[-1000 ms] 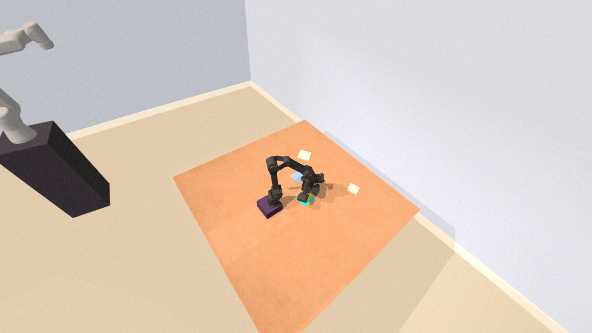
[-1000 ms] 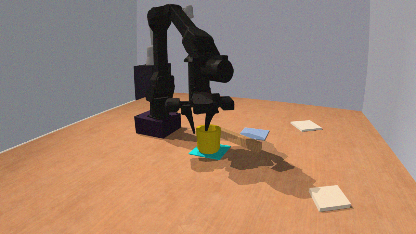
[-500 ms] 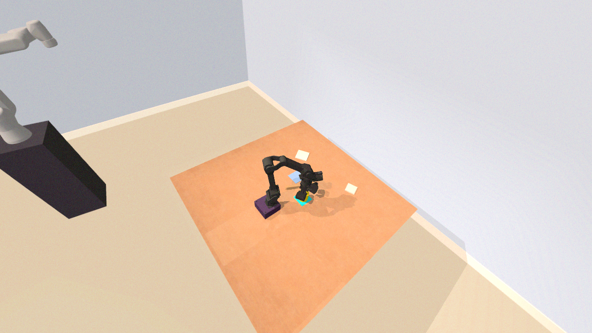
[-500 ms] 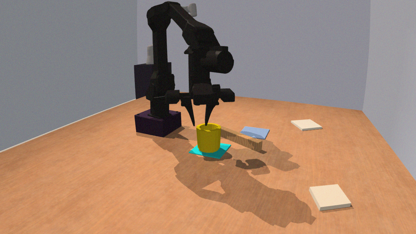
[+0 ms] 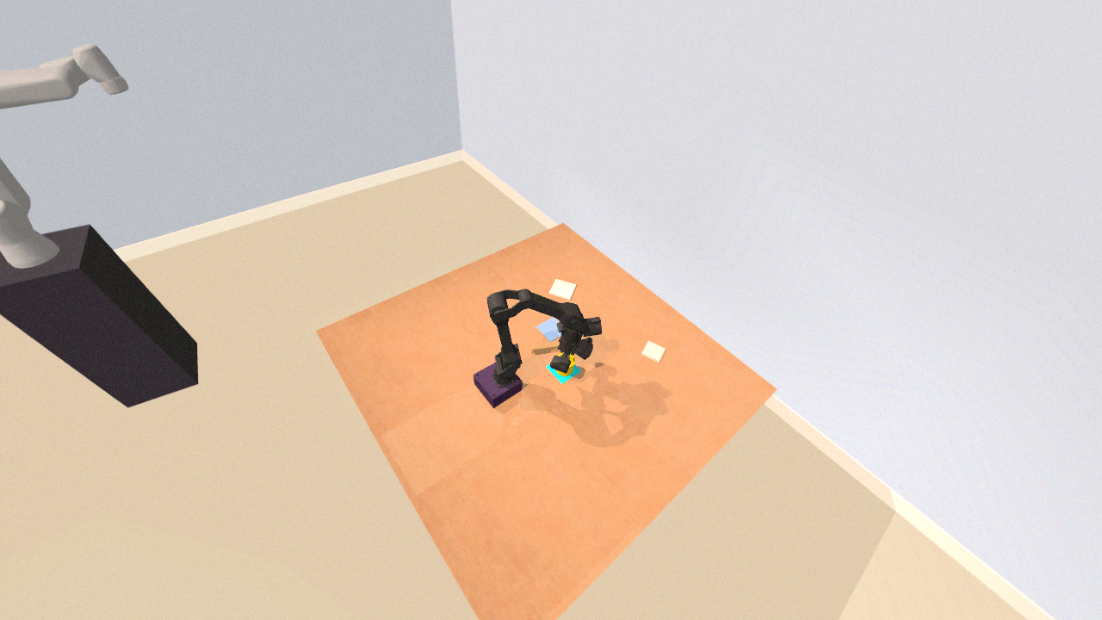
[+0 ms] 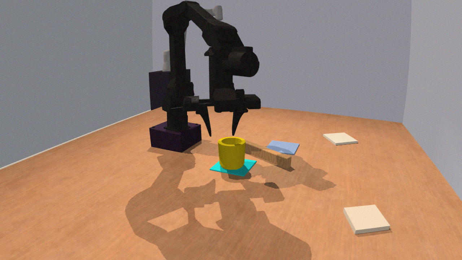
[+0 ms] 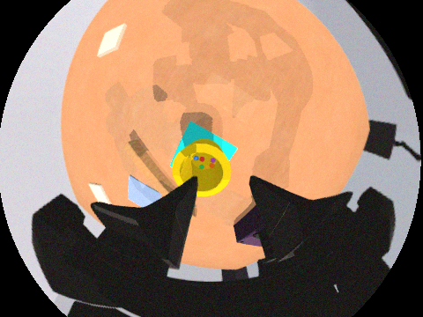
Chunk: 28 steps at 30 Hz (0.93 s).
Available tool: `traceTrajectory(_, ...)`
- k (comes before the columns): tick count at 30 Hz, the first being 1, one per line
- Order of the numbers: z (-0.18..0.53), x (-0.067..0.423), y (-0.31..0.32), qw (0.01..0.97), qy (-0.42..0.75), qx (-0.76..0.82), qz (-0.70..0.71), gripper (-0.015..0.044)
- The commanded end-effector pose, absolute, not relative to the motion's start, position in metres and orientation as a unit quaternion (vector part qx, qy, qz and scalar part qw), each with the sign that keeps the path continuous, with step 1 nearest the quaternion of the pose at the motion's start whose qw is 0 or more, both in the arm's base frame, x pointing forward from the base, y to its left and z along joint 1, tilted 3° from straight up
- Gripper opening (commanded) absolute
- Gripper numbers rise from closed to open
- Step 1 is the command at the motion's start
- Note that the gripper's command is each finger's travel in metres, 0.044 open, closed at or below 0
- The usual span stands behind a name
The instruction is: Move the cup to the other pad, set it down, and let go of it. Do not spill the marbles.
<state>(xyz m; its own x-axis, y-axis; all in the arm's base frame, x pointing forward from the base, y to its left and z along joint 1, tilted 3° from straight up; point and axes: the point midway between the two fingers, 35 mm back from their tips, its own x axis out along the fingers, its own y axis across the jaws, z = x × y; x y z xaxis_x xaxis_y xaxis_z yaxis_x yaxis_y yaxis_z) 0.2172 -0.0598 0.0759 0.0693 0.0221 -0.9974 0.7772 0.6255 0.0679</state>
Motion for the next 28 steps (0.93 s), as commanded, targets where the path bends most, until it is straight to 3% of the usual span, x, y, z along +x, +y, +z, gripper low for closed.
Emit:
traceTrajectory(1, 0.076, 0.217, -0.06, 0.656, 0.619, 0.323, -0.288, 0.0357)
traceTrajectory(5, 0.081, 0.217, -0.06, 0.656, 0.619, 0.323, -0.288, 0.044)
traceTrajectory(28, 0.136, 0.217, -0.065, 0.657, 0.617, 0.323, -0.288, 0.044)
